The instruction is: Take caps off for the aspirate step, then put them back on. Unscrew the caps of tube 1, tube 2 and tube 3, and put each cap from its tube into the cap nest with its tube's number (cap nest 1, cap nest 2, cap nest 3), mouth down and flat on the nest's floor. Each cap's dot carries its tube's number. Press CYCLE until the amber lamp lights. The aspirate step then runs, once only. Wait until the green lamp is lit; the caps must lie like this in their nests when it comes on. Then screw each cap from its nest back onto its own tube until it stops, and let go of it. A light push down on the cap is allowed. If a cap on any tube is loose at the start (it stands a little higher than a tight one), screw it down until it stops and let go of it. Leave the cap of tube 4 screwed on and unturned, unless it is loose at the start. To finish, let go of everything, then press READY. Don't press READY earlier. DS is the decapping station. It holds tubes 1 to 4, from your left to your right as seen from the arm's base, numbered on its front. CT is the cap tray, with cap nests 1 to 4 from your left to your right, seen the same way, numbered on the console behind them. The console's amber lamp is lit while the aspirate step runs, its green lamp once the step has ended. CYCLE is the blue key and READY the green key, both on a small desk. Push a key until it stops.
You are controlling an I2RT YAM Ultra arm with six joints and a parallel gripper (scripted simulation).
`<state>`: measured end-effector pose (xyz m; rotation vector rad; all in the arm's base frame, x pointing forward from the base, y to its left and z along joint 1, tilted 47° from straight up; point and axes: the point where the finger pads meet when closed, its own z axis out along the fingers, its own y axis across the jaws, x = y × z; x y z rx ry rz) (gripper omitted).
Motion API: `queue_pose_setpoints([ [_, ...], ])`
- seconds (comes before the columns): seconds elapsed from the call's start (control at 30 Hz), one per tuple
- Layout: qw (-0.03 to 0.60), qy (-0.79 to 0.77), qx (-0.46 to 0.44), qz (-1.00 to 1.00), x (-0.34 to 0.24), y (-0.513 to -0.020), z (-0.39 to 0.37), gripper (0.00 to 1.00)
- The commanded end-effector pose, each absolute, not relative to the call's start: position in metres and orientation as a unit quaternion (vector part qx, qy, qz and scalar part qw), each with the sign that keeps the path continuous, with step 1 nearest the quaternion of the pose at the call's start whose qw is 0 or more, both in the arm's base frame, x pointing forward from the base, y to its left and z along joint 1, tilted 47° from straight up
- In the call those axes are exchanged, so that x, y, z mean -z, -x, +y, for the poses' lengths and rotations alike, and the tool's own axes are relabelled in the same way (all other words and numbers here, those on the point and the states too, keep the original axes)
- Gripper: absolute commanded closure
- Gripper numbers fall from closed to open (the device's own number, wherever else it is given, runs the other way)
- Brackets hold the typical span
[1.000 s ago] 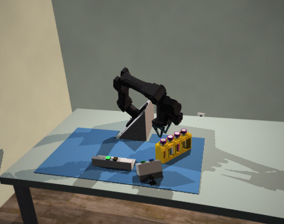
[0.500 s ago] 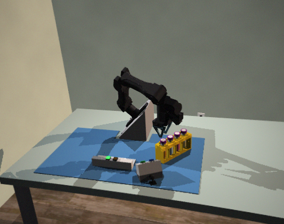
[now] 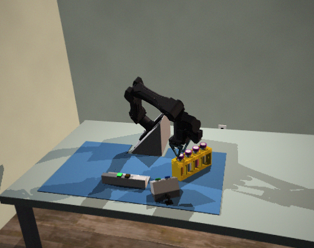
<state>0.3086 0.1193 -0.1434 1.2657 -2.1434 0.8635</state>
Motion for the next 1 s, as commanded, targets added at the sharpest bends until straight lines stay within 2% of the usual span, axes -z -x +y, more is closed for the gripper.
queue_pose_setpoints([
  [0.0,0.237,-0.470,-0.317,-0.789,0.1431,-0.3119,0.1265,0.51],
  [0.97,0.237,-0.470,-0.317,-0.789,0.1469,-0.3116,0.1208,0.51],
])
